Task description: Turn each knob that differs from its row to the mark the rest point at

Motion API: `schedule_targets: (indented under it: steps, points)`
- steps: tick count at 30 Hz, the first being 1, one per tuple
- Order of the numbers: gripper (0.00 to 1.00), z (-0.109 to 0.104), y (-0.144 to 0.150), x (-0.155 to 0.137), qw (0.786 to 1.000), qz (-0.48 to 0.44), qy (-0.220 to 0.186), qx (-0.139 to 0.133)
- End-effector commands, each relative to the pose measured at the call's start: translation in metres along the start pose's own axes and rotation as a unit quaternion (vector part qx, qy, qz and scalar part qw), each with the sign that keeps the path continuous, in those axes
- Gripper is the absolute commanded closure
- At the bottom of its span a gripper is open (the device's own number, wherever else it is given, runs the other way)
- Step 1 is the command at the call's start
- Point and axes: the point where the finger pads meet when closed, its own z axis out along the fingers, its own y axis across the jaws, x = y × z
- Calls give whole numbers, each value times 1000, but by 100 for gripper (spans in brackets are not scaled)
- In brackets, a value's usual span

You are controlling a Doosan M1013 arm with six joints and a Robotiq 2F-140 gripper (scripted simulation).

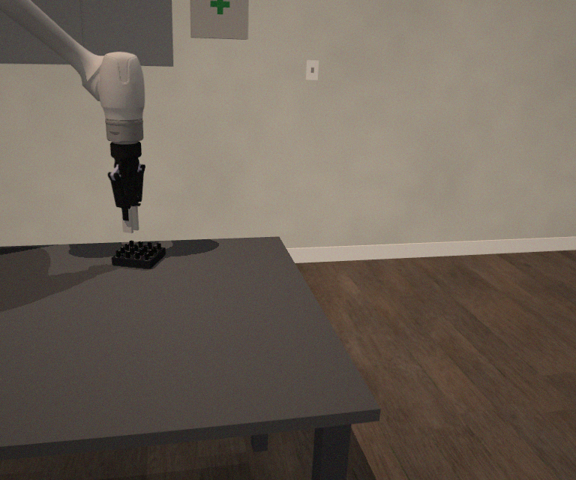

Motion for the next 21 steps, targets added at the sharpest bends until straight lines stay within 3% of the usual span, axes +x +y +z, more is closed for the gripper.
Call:
schedule_targets:
  steps: [1,21]
  points:
    - [88,0,0,0,1000,0,0,0]
    - [88,15,0,0,1000,0,0,0]
